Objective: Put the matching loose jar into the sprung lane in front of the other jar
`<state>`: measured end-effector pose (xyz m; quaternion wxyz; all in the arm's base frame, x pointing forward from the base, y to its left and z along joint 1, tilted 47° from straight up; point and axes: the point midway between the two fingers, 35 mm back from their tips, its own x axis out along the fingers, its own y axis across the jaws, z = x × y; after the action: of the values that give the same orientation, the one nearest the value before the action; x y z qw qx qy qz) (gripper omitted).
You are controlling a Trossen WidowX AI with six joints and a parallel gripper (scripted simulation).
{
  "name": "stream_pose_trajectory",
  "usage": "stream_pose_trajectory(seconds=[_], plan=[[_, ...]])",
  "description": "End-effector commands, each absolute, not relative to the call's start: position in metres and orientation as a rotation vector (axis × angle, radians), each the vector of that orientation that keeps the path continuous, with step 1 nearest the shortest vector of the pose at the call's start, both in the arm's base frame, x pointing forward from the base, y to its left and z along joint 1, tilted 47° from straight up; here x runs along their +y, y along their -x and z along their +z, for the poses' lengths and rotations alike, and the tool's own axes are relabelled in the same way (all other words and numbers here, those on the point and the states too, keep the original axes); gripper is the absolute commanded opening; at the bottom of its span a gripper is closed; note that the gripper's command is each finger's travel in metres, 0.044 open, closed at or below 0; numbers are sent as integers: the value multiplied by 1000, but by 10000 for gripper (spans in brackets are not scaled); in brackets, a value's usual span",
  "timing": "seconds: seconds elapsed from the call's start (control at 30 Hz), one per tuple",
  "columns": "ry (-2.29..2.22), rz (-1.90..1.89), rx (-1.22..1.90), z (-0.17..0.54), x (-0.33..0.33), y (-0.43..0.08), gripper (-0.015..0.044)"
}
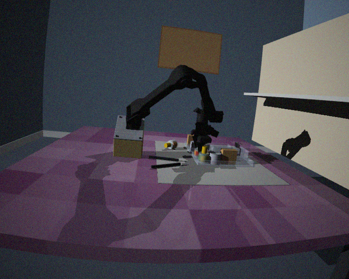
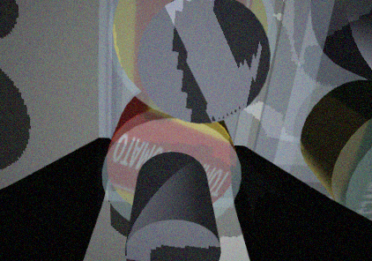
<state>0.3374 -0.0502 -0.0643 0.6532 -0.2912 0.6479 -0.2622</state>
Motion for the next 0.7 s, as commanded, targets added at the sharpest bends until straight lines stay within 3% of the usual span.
stream_pose_trajectory(seconds=[0.0, 0.6, 0.67], plan=[[654, -614, 1469, -64, -55, -335, 0], [654, -614, 1469, -64, -50, -336, 0], [654, -614, 1469, -65, -50, -336, 53]])
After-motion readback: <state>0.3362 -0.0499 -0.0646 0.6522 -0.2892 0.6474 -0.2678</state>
